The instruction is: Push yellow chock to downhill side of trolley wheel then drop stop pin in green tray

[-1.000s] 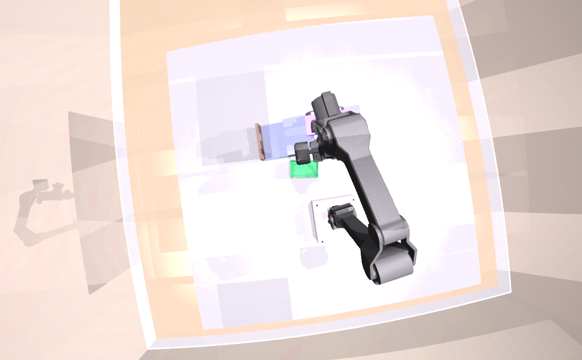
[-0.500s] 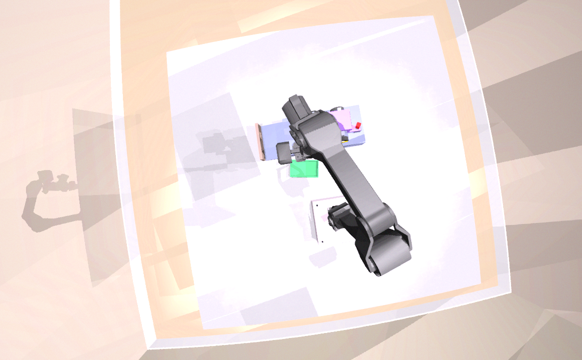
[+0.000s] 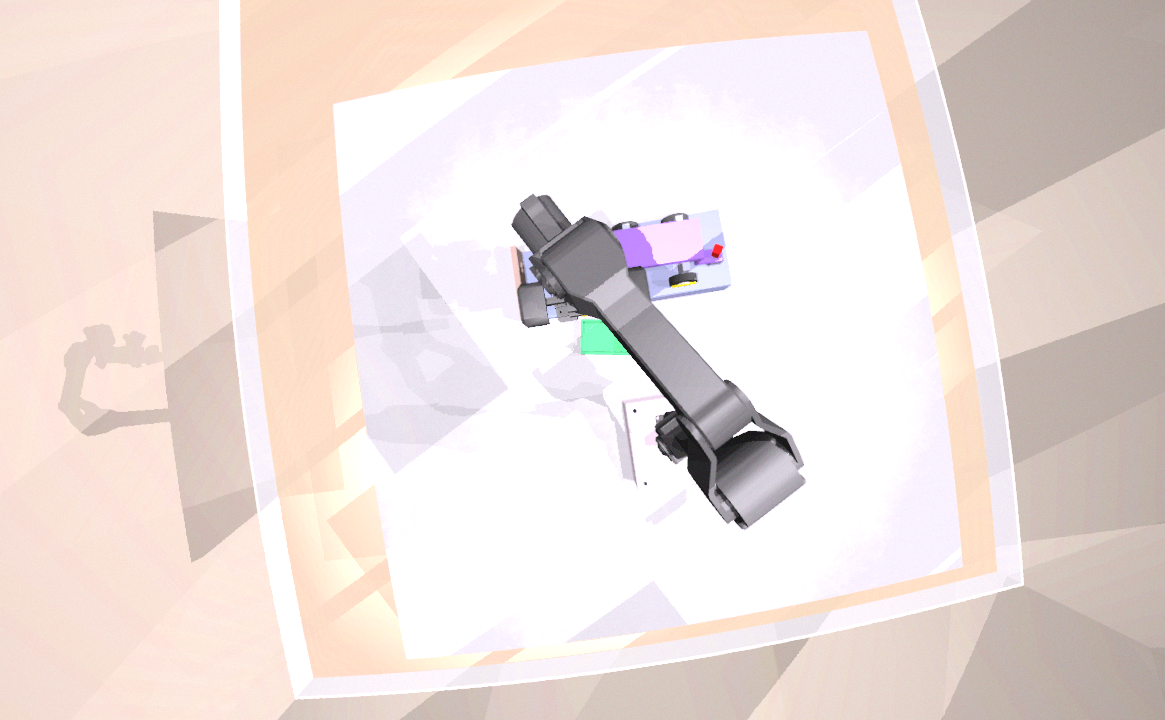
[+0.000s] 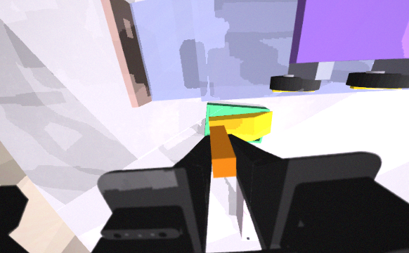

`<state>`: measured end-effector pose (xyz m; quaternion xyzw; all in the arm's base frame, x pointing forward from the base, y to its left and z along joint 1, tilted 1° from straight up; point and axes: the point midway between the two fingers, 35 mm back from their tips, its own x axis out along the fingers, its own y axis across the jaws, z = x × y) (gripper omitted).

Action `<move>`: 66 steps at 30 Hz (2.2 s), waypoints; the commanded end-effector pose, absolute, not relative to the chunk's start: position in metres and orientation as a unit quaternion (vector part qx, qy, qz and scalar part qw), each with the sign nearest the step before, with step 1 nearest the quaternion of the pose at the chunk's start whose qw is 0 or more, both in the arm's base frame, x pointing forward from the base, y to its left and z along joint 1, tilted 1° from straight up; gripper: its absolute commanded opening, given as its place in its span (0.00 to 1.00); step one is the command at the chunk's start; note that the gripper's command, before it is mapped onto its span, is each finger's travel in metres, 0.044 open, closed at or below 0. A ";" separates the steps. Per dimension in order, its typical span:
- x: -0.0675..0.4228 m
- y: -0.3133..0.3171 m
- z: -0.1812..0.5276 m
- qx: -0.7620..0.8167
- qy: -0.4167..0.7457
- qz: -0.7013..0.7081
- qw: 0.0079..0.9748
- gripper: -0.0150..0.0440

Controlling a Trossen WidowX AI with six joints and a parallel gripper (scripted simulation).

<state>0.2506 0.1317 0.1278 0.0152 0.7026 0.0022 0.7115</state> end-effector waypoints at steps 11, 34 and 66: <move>0.257 0.146 0.128 -0.021 0.702 -0.037 0.711 0.25; 0.283 0.147 0.103 -0.021 0.701 -0.037 0.712 0.25; 0.285 0.136 0.062 -0.021 0.701 -0.038 0.712 0.25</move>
